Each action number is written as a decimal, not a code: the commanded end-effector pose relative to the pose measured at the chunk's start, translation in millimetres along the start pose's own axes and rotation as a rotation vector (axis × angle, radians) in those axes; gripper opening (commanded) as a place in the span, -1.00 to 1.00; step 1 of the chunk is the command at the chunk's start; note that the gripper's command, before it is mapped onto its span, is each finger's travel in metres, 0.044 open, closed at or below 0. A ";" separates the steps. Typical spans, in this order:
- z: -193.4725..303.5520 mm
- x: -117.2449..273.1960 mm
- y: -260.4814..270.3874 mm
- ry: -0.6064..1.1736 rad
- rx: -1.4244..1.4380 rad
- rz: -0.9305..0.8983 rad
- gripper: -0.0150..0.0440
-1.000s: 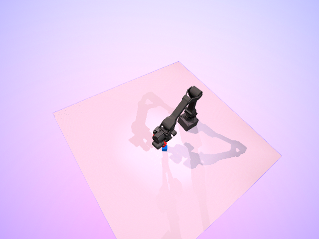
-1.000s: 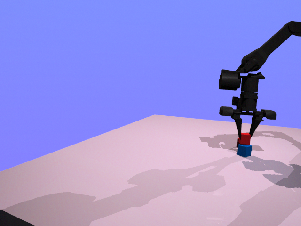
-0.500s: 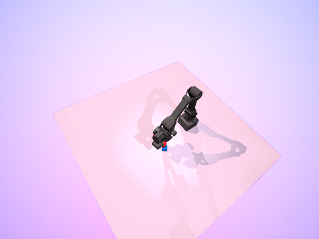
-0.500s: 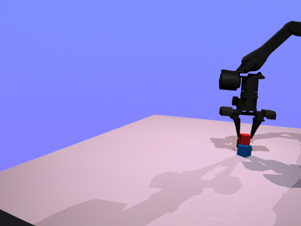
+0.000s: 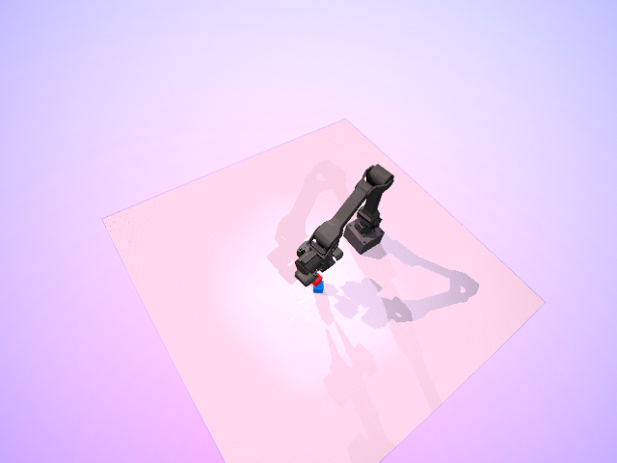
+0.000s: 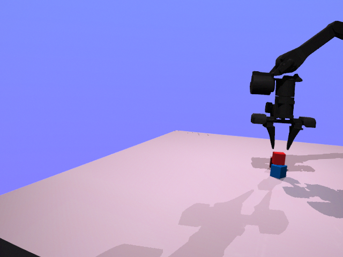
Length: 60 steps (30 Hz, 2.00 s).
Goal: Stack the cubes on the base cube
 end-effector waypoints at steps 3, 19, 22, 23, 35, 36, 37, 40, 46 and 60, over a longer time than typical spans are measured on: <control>-0.2 7.1 0.9 0.000 0.003 -0.008 0.20; -22.9 15.3 -1.6 -0.005 0.664 -0.004 0.41; -27.9 17.7 -2.3 -0.006 0.812 -0.003 0.41; -29.6 18.5 -2.6 -0.007 0.862 -0.003 0.41; -49.4 28.1 -6.9 -0.010 1.453 0.001 0.41; -51.1 28.9 -7.4 -0.010 1.502 0.002 0.41; -52.7 29.7 -7.8 -0.010 1.552 0.002 0.41; -57.5 32.1 -9.2 -0.011 1.699 0.004 0.41; -67.1 36.9 -12.3 -0.011 1.995 0.007 0.41; -87.8 47.6 -20.7 -0.010 2.652 0.015 0.41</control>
Point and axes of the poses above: the point midway between the two fingers, 35 mm back from their tips, its own x axis back along the fingers, its own y axis across the jaws, z = x × y, the point moved 4 cm from there along x, back along the fingers, and after that the axes turned 5 degrees about x, right-handed, at the moved point
